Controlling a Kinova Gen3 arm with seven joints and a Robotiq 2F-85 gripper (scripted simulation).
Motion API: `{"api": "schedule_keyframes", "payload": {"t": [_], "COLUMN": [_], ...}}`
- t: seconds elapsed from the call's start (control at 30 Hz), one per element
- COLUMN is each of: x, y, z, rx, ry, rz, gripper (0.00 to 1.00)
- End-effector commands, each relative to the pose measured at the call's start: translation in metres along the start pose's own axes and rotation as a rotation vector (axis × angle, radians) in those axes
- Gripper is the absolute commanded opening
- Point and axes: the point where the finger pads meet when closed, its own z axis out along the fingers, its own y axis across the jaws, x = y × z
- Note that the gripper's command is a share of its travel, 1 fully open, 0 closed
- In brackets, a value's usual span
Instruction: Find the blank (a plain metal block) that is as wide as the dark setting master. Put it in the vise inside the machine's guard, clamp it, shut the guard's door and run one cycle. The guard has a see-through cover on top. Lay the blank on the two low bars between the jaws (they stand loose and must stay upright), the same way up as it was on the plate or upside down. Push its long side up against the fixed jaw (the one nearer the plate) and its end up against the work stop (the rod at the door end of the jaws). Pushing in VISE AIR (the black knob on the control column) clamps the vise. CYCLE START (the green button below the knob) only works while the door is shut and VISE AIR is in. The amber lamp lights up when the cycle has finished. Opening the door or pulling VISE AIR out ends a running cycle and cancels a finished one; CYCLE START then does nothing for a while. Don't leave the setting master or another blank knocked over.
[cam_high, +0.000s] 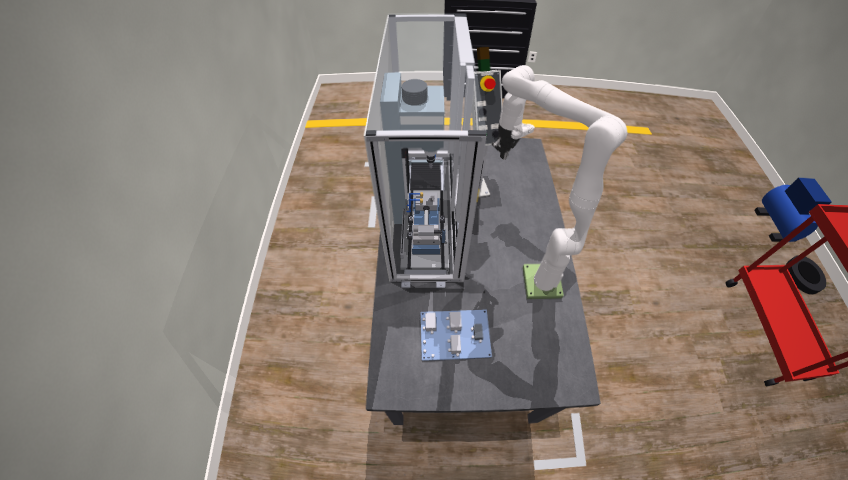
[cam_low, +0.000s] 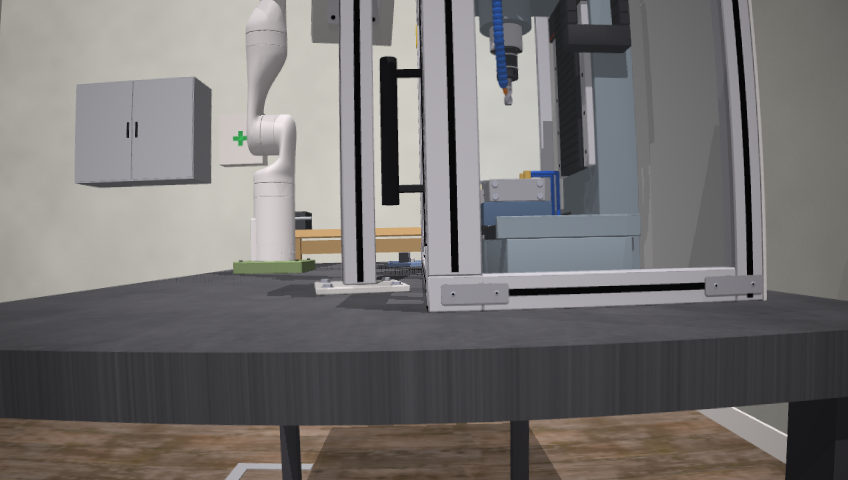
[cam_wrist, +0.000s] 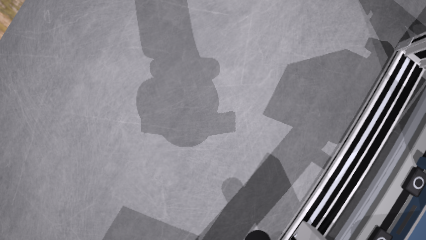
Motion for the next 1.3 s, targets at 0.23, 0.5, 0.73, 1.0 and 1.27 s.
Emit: {"api": "schedule_keyframes", "payload": {"t": [0.23, 0.5, 0.73, 1.0, 1.27], "x": [0.0000, 0.0000, 0.0000, 0.0000, 0.0000], "y": [0.0001, 0.0001, 0.0001, 0.0001, 0.0001], "z": [-0.0005, -0.0005, -0.0005, -0.0005, -0.0005], "rx": [0.000, 0.000, 0.000, 0.001, 0.001], "ry": [-0.001, -0.001, -0.001, -0.001, -0.001], "rz": [-0.138, -0.230, -0.276, -0.460, -0.460], "gripper": [0.10, 0.10, 0.10, 0.10, 0.10]}}
